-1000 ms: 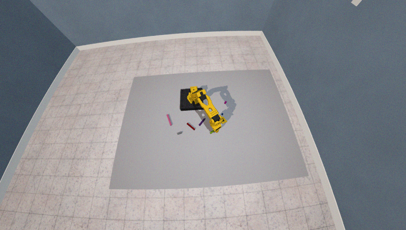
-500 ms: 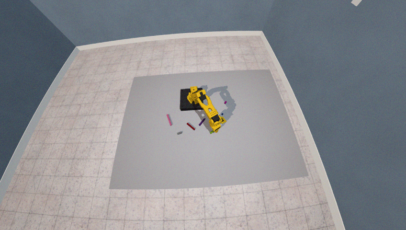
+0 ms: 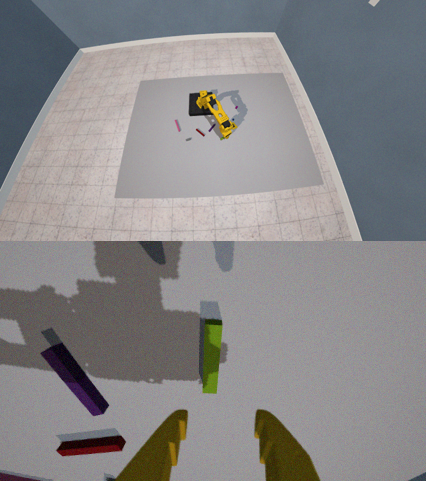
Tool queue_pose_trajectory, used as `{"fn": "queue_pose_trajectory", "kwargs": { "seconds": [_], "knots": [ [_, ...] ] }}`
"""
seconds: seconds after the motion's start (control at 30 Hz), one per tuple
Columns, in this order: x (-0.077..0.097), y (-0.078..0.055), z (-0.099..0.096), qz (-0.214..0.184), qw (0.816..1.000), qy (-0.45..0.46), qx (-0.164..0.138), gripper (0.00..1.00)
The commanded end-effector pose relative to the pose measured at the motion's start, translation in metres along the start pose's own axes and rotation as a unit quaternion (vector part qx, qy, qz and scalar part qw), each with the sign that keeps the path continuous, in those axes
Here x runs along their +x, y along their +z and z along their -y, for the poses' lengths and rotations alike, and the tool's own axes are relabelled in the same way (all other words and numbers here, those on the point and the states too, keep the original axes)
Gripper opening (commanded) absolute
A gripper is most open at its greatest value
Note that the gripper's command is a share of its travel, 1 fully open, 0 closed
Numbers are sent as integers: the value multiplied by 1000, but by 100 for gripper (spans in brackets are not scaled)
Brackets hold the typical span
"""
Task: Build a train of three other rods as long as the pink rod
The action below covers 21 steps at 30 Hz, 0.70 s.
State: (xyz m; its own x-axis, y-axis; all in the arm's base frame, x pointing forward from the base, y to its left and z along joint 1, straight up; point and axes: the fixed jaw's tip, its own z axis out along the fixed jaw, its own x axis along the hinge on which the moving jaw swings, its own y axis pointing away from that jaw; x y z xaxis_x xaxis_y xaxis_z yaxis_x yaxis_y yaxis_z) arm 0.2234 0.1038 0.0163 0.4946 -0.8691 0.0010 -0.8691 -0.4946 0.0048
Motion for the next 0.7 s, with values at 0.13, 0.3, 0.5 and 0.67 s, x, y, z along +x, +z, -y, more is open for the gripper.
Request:
{"fn": "queue_pose_trajectory", "kwargs": {
  "seconds": [0.13,0.3,0.5,0.67],
  "knots": [
    [1,6,-1,1,1000,0,-7,19],
    [1,12,0,1,1000,0,-7,19],
    [1,24,0,1,1000,0,-7,19],
    [2,30,0,1,1000,0,-7,19]
  ]
}}
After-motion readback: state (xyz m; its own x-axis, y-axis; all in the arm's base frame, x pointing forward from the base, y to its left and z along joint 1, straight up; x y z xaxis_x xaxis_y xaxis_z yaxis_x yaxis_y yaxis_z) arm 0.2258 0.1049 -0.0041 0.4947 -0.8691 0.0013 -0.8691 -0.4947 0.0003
